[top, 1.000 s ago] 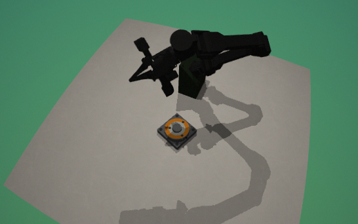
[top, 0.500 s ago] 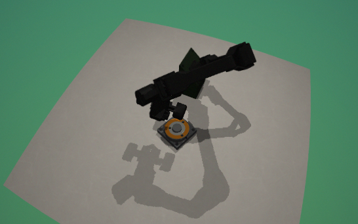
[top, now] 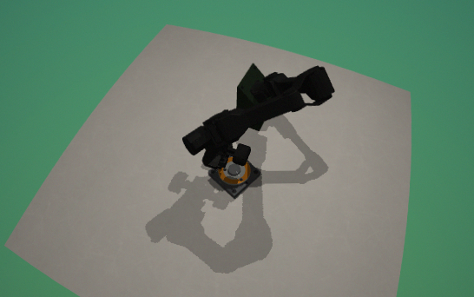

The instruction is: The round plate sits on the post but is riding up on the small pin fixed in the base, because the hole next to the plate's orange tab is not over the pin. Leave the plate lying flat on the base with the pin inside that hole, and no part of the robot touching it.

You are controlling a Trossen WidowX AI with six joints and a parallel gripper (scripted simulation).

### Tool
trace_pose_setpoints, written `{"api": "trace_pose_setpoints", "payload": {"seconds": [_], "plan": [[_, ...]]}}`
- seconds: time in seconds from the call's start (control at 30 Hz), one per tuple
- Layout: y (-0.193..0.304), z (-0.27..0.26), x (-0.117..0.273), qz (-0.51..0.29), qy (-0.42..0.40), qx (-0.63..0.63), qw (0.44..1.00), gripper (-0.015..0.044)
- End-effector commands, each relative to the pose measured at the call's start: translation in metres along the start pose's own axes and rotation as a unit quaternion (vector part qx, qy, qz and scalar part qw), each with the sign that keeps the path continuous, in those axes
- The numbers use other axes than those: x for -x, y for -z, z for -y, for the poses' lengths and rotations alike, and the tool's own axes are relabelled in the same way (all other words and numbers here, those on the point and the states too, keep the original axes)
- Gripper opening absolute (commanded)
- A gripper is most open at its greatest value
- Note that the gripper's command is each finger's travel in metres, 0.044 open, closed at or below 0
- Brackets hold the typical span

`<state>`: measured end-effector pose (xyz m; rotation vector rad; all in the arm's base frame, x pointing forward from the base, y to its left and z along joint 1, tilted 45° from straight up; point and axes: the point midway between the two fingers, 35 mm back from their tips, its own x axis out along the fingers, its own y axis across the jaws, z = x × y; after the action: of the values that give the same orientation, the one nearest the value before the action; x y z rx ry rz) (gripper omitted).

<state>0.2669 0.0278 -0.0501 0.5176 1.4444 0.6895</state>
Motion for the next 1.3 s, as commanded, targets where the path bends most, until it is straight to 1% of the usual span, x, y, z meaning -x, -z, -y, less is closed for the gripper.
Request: {"api": "trace_pose_setpoints", "payload": {"seconds": [0.0, 0.6, 1.27], "plan": [[0.003, -0.001, -0.014, -0.004, -0.004, -0.004, 1.0, 0.0], [-0.016, -0.003, -0.016, -0.003, -0.004, -0.004, 1.0, 0.0], [-0.04, -0.018, -0.015, -0.003, -0.005, -0.004, 1.0, 0.0]]}}
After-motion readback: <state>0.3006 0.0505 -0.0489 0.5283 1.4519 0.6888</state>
